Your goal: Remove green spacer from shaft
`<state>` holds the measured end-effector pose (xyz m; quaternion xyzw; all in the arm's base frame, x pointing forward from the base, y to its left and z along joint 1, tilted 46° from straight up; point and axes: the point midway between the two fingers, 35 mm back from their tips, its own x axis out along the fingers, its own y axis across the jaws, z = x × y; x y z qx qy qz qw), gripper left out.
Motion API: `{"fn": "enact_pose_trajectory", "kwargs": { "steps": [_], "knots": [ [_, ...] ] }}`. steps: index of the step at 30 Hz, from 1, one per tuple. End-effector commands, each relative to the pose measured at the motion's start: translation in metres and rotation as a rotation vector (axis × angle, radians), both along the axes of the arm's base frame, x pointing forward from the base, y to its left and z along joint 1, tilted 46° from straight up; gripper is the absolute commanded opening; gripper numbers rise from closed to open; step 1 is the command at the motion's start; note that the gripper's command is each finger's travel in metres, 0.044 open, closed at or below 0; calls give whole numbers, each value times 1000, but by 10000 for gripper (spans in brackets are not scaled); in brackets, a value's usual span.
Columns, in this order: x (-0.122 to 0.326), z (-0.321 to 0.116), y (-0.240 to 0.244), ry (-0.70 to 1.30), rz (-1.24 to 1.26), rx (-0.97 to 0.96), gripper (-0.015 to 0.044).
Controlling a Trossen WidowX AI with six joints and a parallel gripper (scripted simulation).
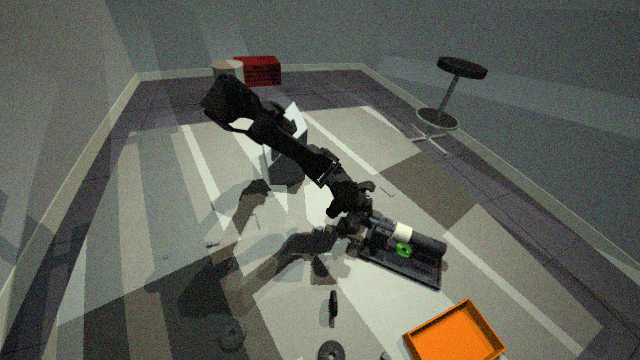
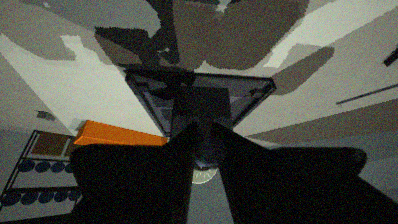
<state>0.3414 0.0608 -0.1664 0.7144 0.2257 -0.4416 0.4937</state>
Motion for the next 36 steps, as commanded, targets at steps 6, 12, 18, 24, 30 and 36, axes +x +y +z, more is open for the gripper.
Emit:
{"fn": "enact_pose_trajectory", "kwargs": {
  "steps": [6,12,18,24,30,36],
  "knots": [
    [1,-1,1,0,-1,6,0],
    [1,-1,2,0,-1,6,0],
    [2,-2,2,0,-1,6,0],
    [2,-2,2,0,-1,6,0],
    [3,-2,3,0,-1,6,0],
    [3,-3,3,0,-1,6,0]
  ]
}}
